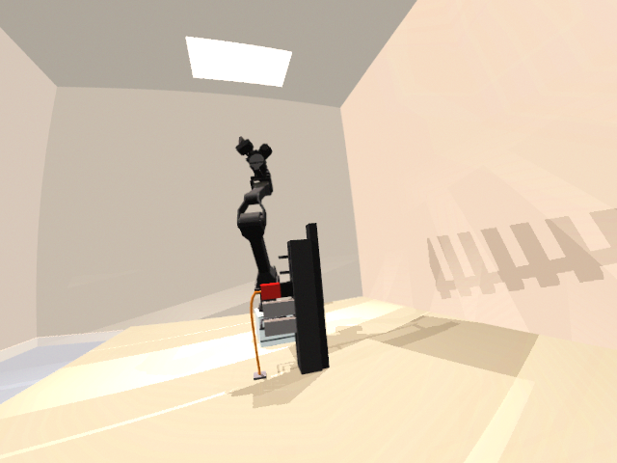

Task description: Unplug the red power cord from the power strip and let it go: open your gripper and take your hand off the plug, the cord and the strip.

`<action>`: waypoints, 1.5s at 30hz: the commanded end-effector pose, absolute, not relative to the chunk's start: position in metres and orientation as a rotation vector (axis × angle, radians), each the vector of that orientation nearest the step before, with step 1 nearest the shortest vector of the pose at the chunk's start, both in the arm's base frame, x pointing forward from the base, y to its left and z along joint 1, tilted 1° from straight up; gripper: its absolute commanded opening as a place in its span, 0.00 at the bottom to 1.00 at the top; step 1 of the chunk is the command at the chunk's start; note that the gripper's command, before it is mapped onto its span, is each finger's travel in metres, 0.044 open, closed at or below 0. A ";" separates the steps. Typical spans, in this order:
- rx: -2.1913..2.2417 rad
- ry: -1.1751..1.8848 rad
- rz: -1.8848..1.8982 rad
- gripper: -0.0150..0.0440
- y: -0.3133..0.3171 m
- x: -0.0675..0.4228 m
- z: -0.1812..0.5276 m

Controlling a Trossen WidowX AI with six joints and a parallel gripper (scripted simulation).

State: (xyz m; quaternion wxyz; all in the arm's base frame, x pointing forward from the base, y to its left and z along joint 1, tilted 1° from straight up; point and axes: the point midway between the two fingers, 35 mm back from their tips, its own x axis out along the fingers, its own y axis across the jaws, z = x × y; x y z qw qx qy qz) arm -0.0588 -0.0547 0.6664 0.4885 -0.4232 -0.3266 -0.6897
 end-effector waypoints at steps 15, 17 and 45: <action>-1.184 -0.842 -2.187 0.53 0.015 -0.136 0.655; -1.213 -0.851 -2.267 0.53 0.030 -0.144 0.652; -1.798 -1.082 -3.276 0.53 0.269 -0.076 0.565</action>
